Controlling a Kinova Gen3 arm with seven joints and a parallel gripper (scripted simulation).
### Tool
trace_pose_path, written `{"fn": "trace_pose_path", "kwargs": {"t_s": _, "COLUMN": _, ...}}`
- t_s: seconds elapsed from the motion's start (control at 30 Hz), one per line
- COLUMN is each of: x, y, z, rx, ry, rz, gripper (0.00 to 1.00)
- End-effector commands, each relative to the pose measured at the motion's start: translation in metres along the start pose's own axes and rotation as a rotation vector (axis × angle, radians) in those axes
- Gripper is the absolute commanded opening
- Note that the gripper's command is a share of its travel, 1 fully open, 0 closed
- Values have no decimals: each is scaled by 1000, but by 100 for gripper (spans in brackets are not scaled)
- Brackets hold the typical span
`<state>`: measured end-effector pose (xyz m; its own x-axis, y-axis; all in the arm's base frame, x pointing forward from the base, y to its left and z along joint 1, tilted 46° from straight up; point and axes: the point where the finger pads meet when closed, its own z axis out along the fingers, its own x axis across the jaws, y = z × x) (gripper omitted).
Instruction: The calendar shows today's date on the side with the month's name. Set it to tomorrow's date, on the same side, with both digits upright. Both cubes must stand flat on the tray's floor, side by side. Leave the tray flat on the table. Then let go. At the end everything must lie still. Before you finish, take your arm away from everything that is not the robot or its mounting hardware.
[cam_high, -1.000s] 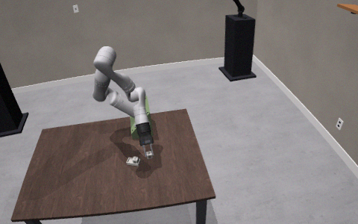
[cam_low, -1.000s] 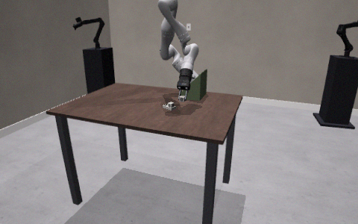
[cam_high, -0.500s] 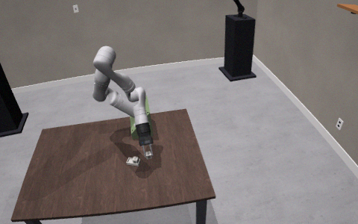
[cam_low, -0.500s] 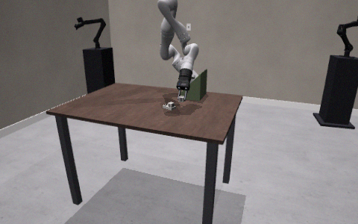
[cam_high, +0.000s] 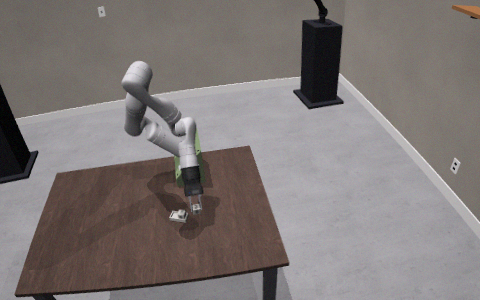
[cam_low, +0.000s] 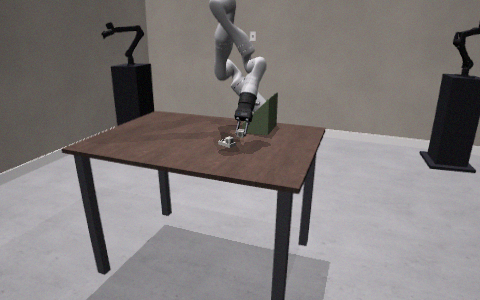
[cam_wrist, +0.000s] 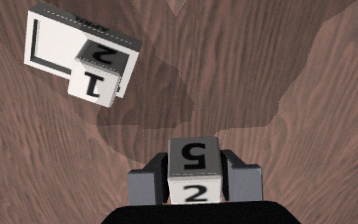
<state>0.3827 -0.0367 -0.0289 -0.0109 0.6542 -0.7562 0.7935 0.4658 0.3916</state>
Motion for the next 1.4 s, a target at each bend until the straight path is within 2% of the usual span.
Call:
{"fn": "trace_pose_path", "kwargs": {"t_s": 0.0, "x": -1, "y": 4, "z": 0, "rx": 8, "ry": -3, "rz": 9, "gripper": 57}}
{"fn": "trace_pose_path", "kwargs": {"t_s": 0.47, "x": -5, "y": 1, "z": 0, "rx": 93, "ry": -15, "rz": 5, "gripper": 57}}
{"fn": "trace_pose_path", "kwargs": {"t_s": 0.73, "x": 1, "y": 2, "z": -1, "rx": 142, "ry": 3, "rz": 9, "gripper": 57}}
{"fn": "trace_pose_path", "kwargs": {"t_s": 1.37, "x": 13, "y": 9, "z": -4, "rx": 186, "ry": 50, "rz": 17, "gripper": 57}}
